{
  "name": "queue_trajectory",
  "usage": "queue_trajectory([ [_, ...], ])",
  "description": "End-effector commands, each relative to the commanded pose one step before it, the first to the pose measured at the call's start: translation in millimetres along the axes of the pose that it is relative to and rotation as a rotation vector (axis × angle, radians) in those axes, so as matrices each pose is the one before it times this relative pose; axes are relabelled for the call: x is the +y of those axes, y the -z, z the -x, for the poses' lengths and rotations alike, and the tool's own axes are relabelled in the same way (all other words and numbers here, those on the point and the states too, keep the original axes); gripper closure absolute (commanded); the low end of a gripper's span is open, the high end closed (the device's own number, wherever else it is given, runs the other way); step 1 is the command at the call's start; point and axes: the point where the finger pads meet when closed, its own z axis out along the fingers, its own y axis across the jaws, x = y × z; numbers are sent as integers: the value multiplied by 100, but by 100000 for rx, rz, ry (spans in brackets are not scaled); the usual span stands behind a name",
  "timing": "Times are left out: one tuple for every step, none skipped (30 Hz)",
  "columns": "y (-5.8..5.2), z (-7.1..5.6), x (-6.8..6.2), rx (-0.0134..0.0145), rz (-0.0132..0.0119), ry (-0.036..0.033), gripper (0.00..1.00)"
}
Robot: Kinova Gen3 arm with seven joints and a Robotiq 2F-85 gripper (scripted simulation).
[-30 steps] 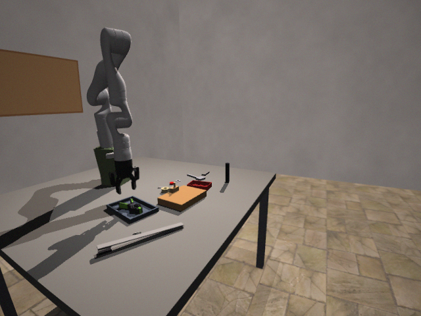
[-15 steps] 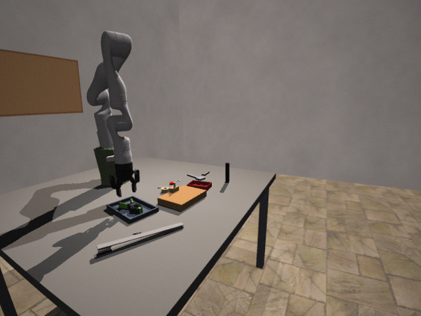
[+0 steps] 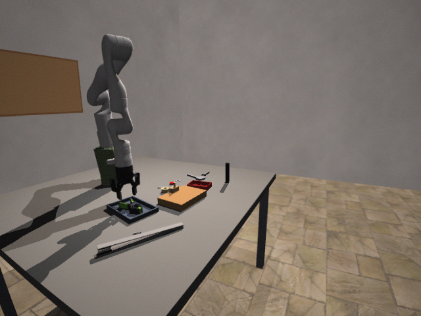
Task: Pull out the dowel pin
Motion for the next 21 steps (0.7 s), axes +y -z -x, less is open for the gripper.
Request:
queue_trajectory([
  [-174, 46, -9, -100, -15, -6, 23],
  [-58, 1, 0, 0, 0, 0, 23],
  [-52, 0, 0, 0, 0, 0, 23],
  [-46, 0, 0, 0, 0, 0, 23],
  [-40, 0, 0, 0, 0, 0, 23],
  [-34, 0, 0, 0, 0, 0, 23],
  [-28, 0, 0, 0, 0, 0, 23],
  [-23, 0, 0, 0, 0, 0, 23],
  [-18, 0, 0, 0, 0, 0, 23],
  [-13, 0, 0, 0, 0, 0, 23],
  [-9, 0, 0, 0, 0, 0, 23],
  [-6, 0, 0, 0, 0, 0, 23],
  [-3, 0, 0, 0, 0, 0, 23],
  [0, 0, 0, 0, 0, 0, 23],
  [0, 0, 0, 0, 0, 0, 23],
  [-1, 0, 0, 0, 0, 0, 23],
  [0, 0, 0, 0, 0, 0, 23],
  [0, 0, 0, 0, 0, 0, 23],
  [0, 0, 0, 0, 0, 0, 23],
  [0, 0, 0, 0, 0, 0, 23],
  [0, 0, 0, 0, 0, 0, 23],
])
